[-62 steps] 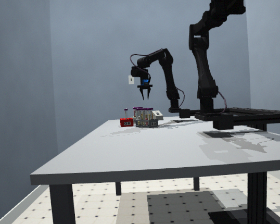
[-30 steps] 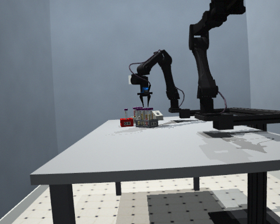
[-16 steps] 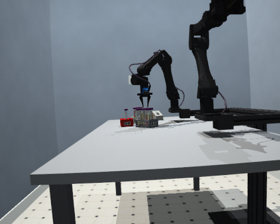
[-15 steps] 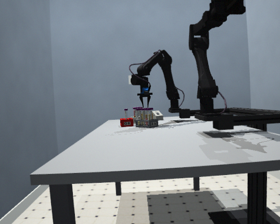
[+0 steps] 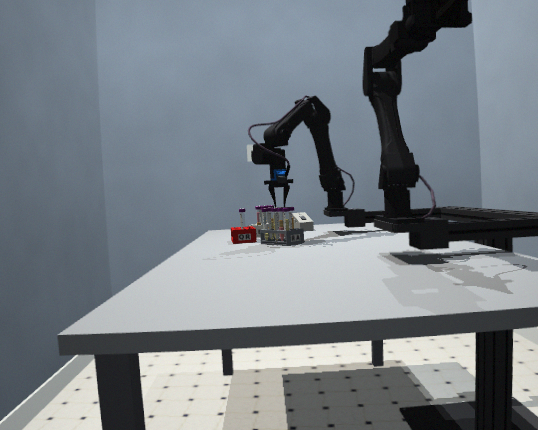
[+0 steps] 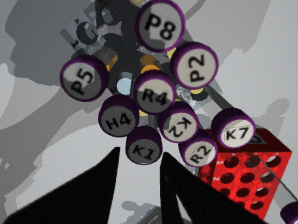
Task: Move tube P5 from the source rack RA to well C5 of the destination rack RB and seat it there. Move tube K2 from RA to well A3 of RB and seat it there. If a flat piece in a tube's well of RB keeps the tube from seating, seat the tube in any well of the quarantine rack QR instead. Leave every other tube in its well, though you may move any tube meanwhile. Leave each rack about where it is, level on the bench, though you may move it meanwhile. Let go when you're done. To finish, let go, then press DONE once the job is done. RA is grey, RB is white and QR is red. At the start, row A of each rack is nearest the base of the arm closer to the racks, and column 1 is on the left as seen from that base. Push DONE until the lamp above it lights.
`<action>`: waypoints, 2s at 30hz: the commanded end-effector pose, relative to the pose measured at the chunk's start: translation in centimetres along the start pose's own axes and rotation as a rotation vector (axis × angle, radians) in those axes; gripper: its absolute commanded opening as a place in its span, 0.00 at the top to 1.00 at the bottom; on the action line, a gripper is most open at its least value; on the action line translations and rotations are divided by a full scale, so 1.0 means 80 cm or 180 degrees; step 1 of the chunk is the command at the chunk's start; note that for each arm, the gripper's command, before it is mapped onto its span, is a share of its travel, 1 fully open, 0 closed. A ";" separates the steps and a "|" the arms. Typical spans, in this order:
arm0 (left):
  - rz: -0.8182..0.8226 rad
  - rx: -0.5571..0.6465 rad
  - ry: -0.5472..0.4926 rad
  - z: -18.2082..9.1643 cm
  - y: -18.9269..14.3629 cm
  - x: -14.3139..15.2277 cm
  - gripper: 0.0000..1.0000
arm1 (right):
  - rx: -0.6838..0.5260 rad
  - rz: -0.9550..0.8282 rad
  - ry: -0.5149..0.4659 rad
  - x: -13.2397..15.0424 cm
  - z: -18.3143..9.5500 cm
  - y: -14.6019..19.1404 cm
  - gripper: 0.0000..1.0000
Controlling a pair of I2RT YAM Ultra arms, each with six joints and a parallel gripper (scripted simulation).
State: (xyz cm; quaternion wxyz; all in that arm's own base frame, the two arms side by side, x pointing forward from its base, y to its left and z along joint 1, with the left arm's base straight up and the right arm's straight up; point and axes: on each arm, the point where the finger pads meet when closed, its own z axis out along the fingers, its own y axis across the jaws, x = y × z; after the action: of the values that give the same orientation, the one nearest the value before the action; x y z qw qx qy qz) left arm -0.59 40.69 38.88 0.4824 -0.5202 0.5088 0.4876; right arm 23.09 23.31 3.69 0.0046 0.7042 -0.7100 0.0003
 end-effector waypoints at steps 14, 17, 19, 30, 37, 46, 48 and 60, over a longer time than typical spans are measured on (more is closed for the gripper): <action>0.0018 0.0002 -0.0188 -0.013 0.002 -0.033 1.00 | 0.0029 0.0025 -0.0027 0.004 0.008 -0.006 0.70; 0.0018 0.0002 -0.0188 -0.013 0.002 -0.033 1.00 | -0.0001 0.0024 0.0002 0.006 0.014 -0.003 0.70; 0.0018 0.0002 -0.0188 -0.013 0.002 -0.033 1.00 | -0.0009 0.0023 0.0011 0.007 0.017 -0.003 0.70; 0.0018 0.0002 -0.0188 -0.013 0.002 -0.033 1.00 | 0.0037 0.0008 -0.0041 -0.001 0.006 -0.004 1.00; 0.0018 0.0002 -0.0188 -0.013 0.002 -0.033 1.00 | 0.0037 0.0008 -0.0041 -0.001 0.006 -0.004 1.00; 0.0018 0.0002 -0.0188 -0.013 0.002 -0.033 1.00 | 0.0037 0.0008 -0.0041 -0.001 0.006 -0.004 1.00; 0.0018 0.0002 -0.0188 -0.013 0.002 -0.033 1.00 | 0.0037 0.0008 -0.0041 -0.001 0.006 -0.004 1.00; 0.0018 0.0002 -0.0188 -0.013 0.002 -0.033 1.00 | 0.0088 0.0025 -0.0091 -0.002 -0.010 -0.011 1.00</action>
State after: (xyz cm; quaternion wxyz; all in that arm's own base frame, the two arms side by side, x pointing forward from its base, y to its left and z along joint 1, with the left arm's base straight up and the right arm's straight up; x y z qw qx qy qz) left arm -0.59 40.69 38.88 0.4824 -0.5202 0.5088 0.4876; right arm 23.05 23.25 2.97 0.0037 0.7048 -0.7094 0.0005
